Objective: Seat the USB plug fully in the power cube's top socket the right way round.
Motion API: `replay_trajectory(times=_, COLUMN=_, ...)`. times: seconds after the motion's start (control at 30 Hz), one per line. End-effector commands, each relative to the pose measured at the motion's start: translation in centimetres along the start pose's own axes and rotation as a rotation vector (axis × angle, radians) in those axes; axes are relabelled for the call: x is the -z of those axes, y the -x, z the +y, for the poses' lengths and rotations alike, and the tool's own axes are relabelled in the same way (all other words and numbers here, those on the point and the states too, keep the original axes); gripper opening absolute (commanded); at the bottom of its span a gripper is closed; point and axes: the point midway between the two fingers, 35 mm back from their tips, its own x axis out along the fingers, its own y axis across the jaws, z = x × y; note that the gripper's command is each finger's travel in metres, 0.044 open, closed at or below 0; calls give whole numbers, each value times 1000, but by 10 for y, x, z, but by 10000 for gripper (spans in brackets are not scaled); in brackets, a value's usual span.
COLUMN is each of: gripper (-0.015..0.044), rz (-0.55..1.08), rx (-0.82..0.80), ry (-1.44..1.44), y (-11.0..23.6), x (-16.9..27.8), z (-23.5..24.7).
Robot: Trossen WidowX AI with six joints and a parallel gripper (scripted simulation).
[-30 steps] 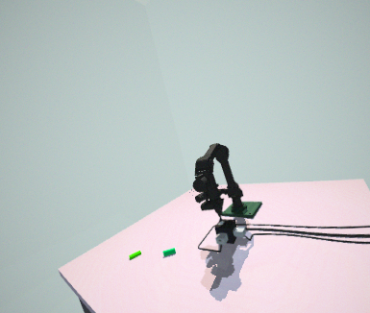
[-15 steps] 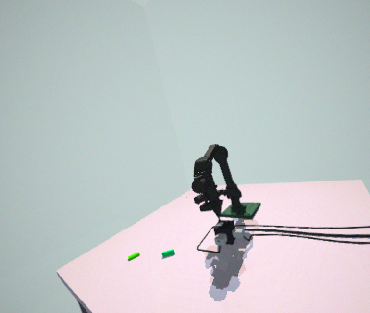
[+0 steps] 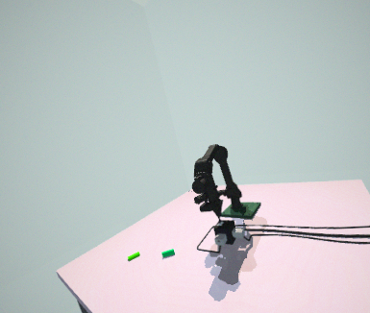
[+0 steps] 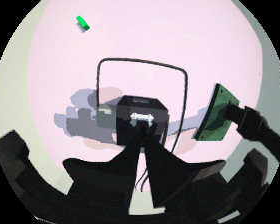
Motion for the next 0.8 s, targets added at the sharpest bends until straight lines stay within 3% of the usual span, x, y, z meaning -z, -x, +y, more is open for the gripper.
replay_trajectory(times=0.0, gripper=0, rz=5, rx=-3, ry=4, y=0, x=1, z=0)
replay_trajectory(times=0.77, gripper=0, rz=5, rx=-3, ry=4, y=-3, x=0, z=0)
